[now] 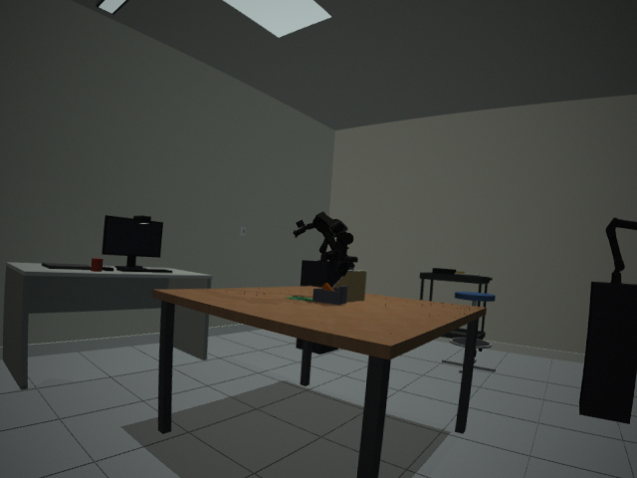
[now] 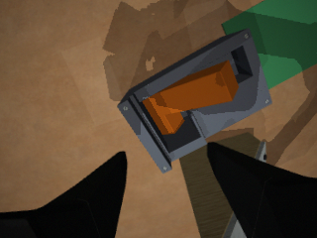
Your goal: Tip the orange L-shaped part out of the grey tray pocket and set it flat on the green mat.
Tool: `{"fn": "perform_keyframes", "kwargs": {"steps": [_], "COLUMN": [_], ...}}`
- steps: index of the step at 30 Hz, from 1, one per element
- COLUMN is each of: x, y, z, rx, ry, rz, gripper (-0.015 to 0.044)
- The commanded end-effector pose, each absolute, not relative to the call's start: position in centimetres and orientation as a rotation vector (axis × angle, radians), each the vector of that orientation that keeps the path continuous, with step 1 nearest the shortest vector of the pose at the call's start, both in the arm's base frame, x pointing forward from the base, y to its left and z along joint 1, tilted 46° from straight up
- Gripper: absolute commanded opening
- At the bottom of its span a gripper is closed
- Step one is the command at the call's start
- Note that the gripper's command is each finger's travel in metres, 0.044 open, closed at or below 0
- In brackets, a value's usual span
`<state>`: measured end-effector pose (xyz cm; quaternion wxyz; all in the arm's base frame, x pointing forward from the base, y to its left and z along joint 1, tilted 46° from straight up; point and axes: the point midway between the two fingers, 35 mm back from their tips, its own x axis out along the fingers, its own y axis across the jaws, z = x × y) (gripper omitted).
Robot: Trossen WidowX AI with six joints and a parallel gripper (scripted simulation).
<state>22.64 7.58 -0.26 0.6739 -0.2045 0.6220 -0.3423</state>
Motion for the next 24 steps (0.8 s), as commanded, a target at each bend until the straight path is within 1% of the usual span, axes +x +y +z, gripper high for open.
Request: {"fn": "perform_keyframes", "kwargs": {"steps": [1,8,19,24], "x": [23.6,24.5,24.5,24.5], "y": [6.2,4.0,4.0,2.8], "z": [1.6,3.8,3.9,2.8], "rx": [-0.098,0.425,0.438,0.438], "ry": [1.167,0.761,0.75,0.75], "rz": [-1.053,-1.393,-1.401,-1.401], "gripper": [0.028,0.028,0.028,0.028]}}
